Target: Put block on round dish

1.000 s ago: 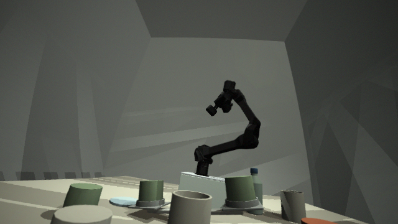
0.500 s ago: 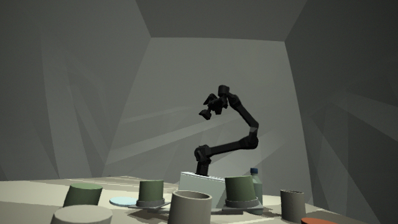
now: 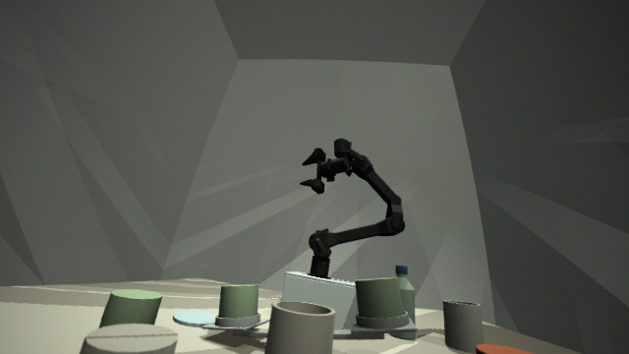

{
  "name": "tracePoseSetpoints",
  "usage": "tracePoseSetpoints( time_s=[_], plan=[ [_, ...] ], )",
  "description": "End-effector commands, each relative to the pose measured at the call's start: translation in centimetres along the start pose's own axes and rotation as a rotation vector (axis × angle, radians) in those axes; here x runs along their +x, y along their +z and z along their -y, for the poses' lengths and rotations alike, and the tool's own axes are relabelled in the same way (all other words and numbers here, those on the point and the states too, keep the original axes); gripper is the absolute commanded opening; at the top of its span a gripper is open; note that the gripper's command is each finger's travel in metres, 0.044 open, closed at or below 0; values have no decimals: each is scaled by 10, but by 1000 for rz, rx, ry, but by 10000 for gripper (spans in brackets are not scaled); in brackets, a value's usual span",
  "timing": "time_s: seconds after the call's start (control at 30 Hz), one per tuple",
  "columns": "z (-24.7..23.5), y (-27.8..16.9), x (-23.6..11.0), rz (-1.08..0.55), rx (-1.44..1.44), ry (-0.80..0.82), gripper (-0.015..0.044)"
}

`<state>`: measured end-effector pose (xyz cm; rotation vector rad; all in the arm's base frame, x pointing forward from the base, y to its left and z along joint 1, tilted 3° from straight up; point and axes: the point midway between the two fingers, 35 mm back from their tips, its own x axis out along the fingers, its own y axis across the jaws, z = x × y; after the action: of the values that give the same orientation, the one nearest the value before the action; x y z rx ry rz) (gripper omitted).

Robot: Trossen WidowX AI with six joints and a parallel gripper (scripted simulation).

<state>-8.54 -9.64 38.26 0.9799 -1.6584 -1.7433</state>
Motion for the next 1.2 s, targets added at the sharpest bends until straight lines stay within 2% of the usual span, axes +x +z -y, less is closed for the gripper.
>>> tracePoseSetpoints(
  time_s=[0.0,0.57,1.17],
  plan=[
    [11,-19,13,-93,-92,-43,440],
    [51,-88,26,-434,-444,-119,440],
    [100,-156,-4,-843,-834,-50,440]
  ],
)
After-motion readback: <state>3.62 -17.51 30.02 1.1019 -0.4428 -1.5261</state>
